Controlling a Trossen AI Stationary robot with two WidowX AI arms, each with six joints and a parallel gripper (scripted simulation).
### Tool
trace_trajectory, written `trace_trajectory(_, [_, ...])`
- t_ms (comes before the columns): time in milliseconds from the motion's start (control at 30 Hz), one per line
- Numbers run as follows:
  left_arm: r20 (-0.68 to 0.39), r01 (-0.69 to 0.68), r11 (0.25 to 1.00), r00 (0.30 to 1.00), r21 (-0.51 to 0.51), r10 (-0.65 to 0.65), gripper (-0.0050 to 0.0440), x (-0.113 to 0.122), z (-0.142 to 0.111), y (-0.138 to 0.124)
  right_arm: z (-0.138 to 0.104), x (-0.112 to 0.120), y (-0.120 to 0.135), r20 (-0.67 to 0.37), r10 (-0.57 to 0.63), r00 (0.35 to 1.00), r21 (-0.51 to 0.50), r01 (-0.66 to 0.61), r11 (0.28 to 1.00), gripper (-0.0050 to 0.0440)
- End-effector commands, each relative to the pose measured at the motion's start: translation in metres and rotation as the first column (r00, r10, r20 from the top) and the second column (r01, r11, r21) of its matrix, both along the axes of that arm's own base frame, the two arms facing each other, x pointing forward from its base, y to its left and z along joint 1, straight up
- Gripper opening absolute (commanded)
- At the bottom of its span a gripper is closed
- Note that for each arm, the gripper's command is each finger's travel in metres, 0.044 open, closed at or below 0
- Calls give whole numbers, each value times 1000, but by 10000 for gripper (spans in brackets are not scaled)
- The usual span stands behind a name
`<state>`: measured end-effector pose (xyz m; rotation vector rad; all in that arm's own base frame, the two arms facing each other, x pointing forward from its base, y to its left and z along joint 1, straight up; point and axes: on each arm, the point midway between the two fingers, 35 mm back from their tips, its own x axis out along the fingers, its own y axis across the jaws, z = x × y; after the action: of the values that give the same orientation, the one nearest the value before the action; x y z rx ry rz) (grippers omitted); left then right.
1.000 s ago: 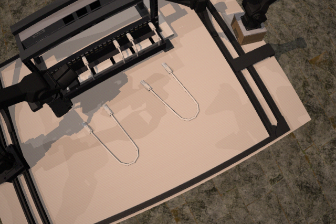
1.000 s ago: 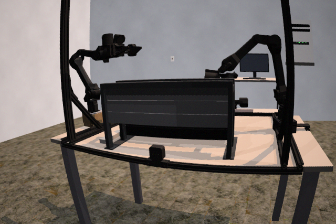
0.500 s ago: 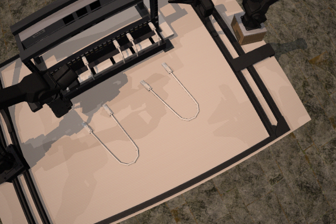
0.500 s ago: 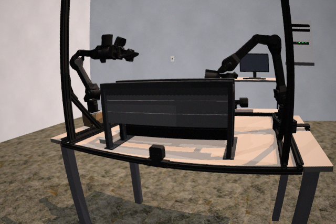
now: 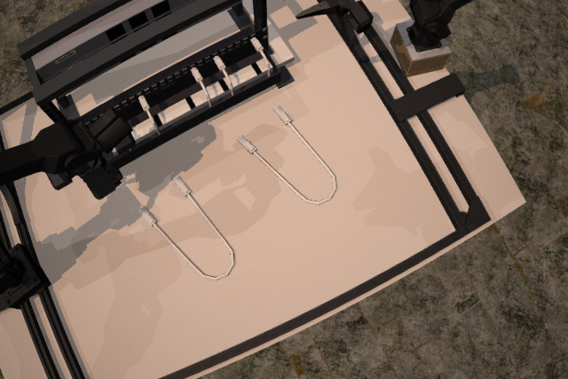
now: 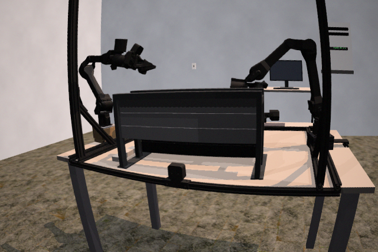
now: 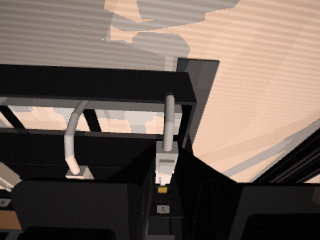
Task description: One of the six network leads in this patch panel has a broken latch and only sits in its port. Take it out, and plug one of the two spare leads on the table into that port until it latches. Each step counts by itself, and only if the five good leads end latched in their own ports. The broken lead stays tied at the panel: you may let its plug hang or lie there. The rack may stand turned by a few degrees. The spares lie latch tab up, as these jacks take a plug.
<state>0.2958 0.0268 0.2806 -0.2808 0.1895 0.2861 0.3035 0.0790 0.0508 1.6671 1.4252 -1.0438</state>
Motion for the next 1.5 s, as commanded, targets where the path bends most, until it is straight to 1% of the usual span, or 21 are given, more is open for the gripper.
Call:
trace_trajectory(0, [-2, -13, 1000, 1000, -14, 13, 176, -1, 2, 1, 0, 0, 0, 0, 0, 1000, 0, 0, 1000, 55])
trace_trajectory(300, [-2, -13, 1000, 1000, -14, 13, 176, -1, 2, 1, 0, 0, 0, 0, 0, 1000, 0, 0, 1000, 55])
trace_trajectory(333, [-132, -165, 974, 981, -153, 145, 176, -12, -18, 14, 0, 0, 0, 0, 0, 1000, 0, 0, 1000, 55])
trace_trajectory(867, [-132, -165, 974, 981, -153, 145, 176, -12, -18, 14, 0, 0, 0, 0, 0, 1000, 0, 0, 1000, 55])
trace_trajectory(900, [-275, -324, 908, 928, -267, 251, 176, -22, -37, 27, 0, 0, 0, 0, 0, 1000, 0, 0, 1000, 55])
trace_trajectory(1433, [-275, -324, 908, 928, -267, 251, 176, -22, -37, 27, 0, 0, 0, 0, 0, 1000, 0, 0, 1000, 55])
trace_trajectory(1467, [-424, -483, 803, 846, -349, 324, 176, -33, -57, 41, 0, 0, 0, 0, 0, 1000, 0, 0, 1000, 55])
